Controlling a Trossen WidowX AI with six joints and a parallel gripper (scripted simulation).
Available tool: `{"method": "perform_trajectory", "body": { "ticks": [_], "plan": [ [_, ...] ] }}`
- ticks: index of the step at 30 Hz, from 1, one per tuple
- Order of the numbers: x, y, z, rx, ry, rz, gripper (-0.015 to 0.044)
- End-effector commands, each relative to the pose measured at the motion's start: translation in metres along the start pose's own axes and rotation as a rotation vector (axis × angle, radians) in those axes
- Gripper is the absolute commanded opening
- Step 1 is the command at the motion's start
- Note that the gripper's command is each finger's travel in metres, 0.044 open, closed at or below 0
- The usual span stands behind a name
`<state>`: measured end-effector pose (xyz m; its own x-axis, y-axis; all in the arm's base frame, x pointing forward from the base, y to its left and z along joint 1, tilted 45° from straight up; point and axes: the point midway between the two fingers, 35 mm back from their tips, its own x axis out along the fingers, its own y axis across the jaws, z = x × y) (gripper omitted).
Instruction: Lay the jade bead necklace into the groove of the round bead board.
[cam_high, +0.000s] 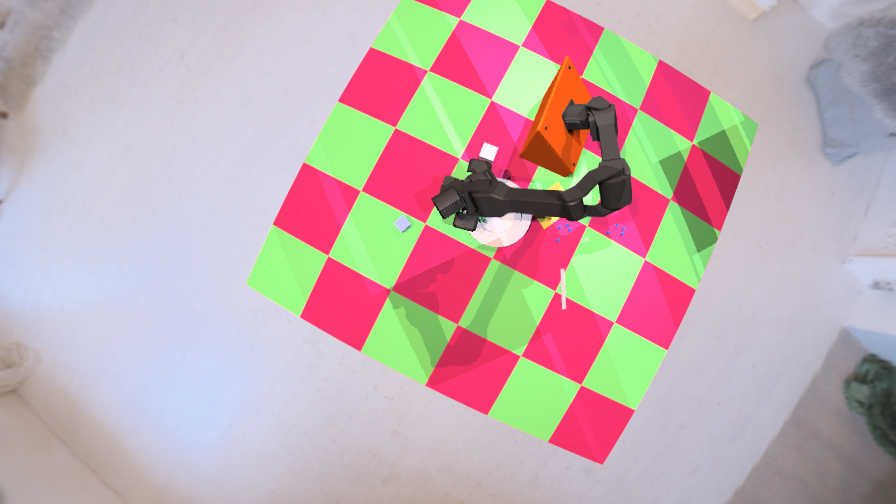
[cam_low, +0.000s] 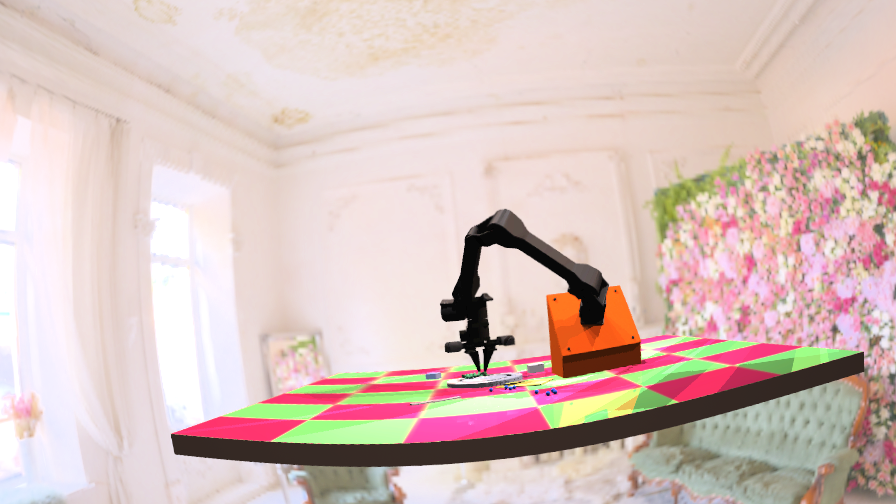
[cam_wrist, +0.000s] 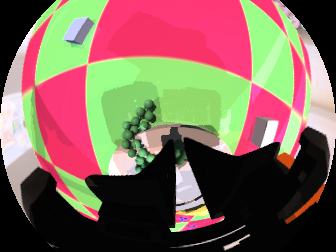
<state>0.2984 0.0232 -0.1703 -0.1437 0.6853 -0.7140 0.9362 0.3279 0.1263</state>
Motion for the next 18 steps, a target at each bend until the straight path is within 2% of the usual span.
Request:
{"method": "perform_trajectory", "body": {
  "ticks": [1,18],
  "plan": [
    [-0.0002,0.0003,0.0,-0.001,0.0,0.0,0.0],
    [-0.0079,0.0,0.0,0.002,0.001,0.0,0.0]
  ]
}}
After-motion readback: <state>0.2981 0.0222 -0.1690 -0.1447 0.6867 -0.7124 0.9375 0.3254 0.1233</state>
